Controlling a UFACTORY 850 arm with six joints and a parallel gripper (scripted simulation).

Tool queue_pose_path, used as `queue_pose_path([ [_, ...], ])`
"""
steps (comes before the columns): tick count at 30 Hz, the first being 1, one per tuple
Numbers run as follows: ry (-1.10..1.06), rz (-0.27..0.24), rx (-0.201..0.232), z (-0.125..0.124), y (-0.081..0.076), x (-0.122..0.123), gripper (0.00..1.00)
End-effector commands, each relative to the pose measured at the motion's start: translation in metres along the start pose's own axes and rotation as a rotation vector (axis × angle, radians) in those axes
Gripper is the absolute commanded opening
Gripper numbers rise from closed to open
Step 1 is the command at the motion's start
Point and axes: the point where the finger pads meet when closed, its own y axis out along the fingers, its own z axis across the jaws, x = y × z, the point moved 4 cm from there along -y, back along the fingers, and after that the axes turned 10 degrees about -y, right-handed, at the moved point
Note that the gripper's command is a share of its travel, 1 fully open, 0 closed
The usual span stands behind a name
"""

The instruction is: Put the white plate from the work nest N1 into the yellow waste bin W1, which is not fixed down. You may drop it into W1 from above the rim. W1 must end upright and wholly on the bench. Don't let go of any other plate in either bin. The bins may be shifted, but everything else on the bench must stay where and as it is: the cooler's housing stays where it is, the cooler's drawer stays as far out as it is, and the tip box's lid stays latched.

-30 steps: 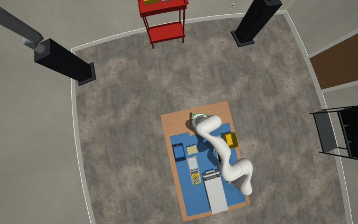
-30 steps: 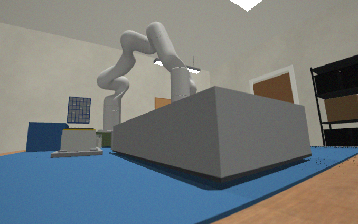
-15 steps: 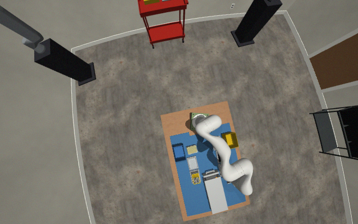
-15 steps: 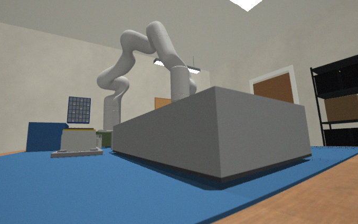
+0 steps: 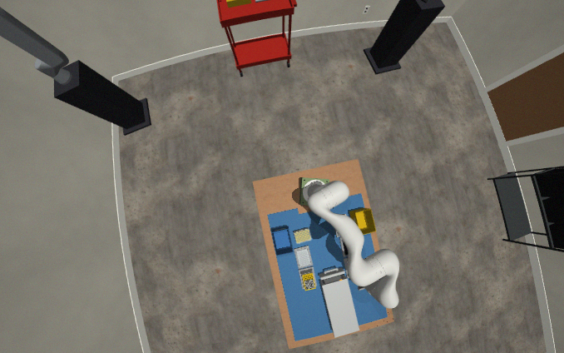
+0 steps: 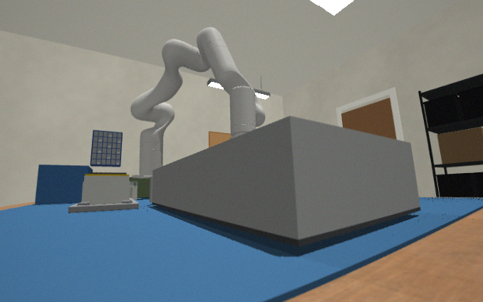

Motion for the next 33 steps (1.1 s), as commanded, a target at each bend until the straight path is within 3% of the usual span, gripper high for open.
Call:
queue_pose_path([
  [1, 0.000, 0.002, 0.000, 0.000, -0.004, -0.001, 0.00],
  [15, 0.000, 0.002, 0.000, 0.000, -0.007, -0.001, 0.00],
  [33, 0.000, 0.002, 0.000, 0.000, -0.034, -0.001, 0.00],
])
